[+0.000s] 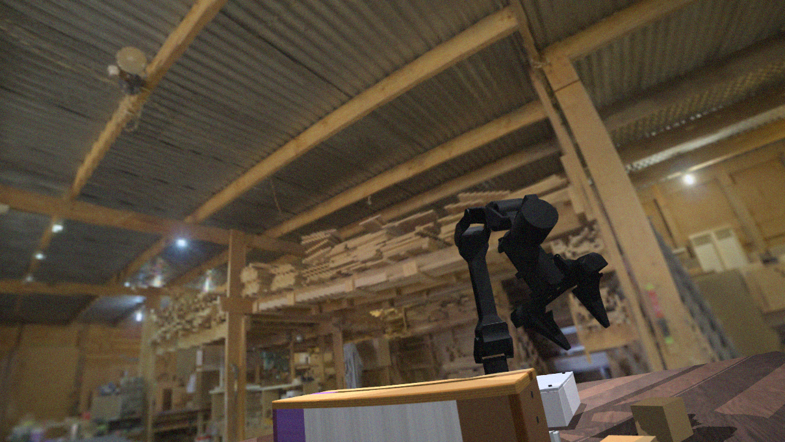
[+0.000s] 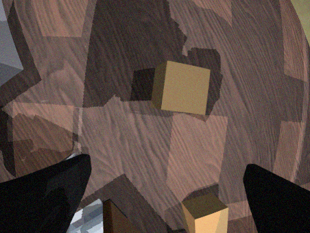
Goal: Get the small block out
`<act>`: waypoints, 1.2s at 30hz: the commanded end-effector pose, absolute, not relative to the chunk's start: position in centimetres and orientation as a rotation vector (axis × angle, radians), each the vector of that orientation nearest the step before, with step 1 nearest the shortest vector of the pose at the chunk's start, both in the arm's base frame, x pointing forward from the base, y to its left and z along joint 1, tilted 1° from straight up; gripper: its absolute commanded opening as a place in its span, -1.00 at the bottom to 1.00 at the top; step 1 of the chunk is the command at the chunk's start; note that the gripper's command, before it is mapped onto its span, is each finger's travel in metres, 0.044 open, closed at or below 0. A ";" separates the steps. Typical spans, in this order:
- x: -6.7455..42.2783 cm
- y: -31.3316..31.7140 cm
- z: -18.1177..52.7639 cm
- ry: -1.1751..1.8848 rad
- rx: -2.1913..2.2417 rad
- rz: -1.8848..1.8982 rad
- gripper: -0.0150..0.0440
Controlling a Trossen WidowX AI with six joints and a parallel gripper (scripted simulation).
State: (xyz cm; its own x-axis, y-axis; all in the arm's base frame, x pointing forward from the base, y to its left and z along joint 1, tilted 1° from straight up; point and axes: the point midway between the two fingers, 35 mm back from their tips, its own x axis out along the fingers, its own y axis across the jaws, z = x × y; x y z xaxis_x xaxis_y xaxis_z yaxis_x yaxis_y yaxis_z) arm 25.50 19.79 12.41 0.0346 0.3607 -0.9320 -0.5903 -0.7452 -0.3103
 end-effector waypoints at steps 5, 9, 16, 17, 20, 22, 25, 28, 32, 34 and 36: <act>30.7 6.7 11.9 1.078 -1.528 1.301 0.86; 31.3 0.2 12.7 1.395 -1.447 1.026 0.86; 31.3 -0.8 12.8 1.443 -1.432 0.977 0.86; 31.3 -0.8 12.8 1.443 -1.432 0.977 0.86; 31.3 -0.8 12.8 1.443 -1.432 0.977 0.86; 31.3 -0.8 12.7 1.443 -1.432 0.977 0.86; 31.3 -0.8 12.3 1.443 -1.432 0.977 0.86; 31.4 -0.8 11.8 1.443 -1.432 0.977 0.86; 31.4 -0.9 11.1 1.443 -1.432 0.977 0.86; 31.5 -0.9 10.8 1.443 -1.432 0.977 0.86; 31.5 -0.9 10.4 1.443 -1.432 0.977 0.86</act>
State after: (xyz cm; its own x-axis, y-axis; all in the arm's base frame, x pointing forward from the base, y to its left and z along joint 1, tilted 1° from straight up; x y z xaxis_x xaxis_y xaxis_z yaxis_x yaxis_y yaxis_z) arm 31.46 -0.80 11.05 0.0269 -0.3244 -0.9455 -0.9988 0.0299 -0.0387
